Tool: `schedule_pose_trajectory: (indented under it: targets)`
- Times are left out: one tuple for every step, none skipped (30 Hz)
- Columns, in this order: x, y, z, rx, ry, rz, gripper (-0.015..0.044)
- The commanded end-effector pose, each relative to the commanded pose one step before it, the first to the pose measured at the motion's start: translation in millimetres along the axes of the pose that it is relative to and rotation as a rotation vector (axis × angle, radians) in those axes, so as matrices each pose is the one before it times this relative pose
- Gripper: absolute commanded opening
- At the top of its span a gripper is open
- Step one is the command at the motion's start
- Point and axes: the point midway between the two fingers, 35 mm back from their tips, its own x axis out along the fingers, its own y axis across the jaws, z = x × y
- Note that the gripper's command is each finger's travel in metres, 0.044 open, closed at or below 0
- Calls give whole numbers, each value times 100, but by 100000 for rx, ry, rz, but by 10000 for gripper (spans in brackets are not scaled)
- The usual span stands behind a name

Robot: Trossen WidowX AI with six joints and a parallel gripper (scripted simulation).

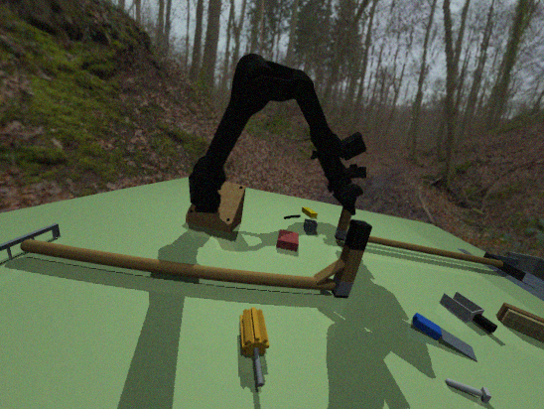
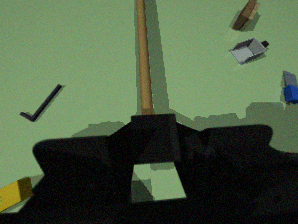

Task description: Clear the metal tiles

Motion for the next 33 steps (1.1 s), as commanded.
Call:
schedule_pose_trajectory:
  targets:
    - [-682, 47, 83, 801, -1654, 81, 0]
    - [-55, -6, -85, -4, -7, -1, 0]
    - [-55, -8, -85, -4, -8, -1, 0]
    - [-55, -8, -85, -4, -8, -1, 0]
    - [-55, -8, -85, -4, -8, -2, 0]
    - [-55, -9, -85, -4, -8, -2, 0]
    - [-55, -9, -85, -4, -8, -2, 0]
    - [-55, -9, -86, -4, -8, -2, 0]
    - [-54, -9, -86, -4, -8, -2, 0]
    - [-54, -11, -86, -4, -9, -2, 0]
    - [-54, -11, -86, -4, -9, -2, 0]
    - [-54, -11, -86, -4, -9, -2, 0]
    - [-54, -11, -86, -4, -9, -2, 0]
    - [-54, -11, -87, -5, -9, -3, 0]
    - [-53, -13, -85, -5, -9, -3, 0]
    - [-53, -13, -85, -5, -9, -3, 0]
    - [-52, -13, -86, -5, -9, -3, 0]
    - [-52, -13, -86, -5, -9, -3, 0]
    - [-52, -14, -86, -5, -10, -3, 0]
    - [-52, -16, -86, -5, -10, -3, 0]
    - [-52, -16, -86, -5, -10, -3, 0]
    - [-52, -16, -86, -5, -10, -4, 0]
    - [-52, -16, -86, -5, -10, -4, 0]
    - [-51, -18, -86, -5, -10, -4, 0]
    - [-51, -18, -87, -5, -10, -4, 0]
    - [-51, -18, -87, -5, -10, -4, 0]
    - [-51, -19, -87, -5, -11, -4, 0]
    - [-51, -19, -87, -5, -11, -4, 0]
    - [-51, -19, -87, -5, -11, -4, 0]
    - [-49, -21, -86, -5, -11, -4, 0]
    - [-49, -21, -86, -5, -11, -4, 0]
    - [-50, -21, -88, -5, -11, -5, 0]
    - [-50, -21, -88, -5, -11, -5, 0]
